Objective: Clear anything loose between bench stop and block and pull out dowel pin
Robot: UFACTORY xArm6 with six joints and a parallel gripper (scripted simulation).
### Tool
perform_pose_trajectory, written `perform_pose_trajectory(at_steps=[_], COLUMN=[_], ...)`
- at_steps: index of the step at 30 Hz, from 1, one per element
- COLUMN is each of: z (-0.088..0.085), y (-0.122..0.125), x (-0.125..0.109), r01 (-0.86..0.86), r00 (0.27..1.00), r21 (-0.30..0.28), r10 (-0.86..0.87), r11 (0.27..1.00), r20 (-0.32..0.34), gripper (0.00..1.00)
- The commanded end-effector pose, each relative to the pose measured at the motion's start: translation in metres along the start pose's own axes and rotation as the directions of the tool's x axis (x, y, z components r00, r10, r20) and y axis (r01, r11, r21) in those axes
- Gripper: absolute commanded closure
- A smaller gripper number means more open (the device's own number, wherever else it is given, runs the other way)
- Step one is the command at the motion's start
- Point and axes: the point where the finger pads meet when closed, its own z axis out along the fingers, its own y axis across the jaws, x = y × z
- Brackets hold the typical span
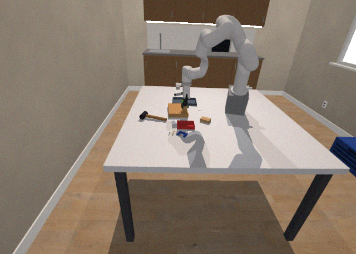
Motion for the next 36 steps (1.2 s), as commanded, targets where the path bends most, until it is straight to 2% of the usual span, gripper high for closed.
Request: perform_pose_trajectory(at_steps=[1,36], z=[-0.0009,-0.0009], y=[-0.0001,-0.0001], x=[0.0013,0.0013], r01=[0.005,0.045], r00=[1.0,0.999], r21=[0.0,0.0], r10=[-0.005,-0.045], r11=[1.0,0.999], r20=[-0.003,-0.003], gripper=[1.0,1.0])
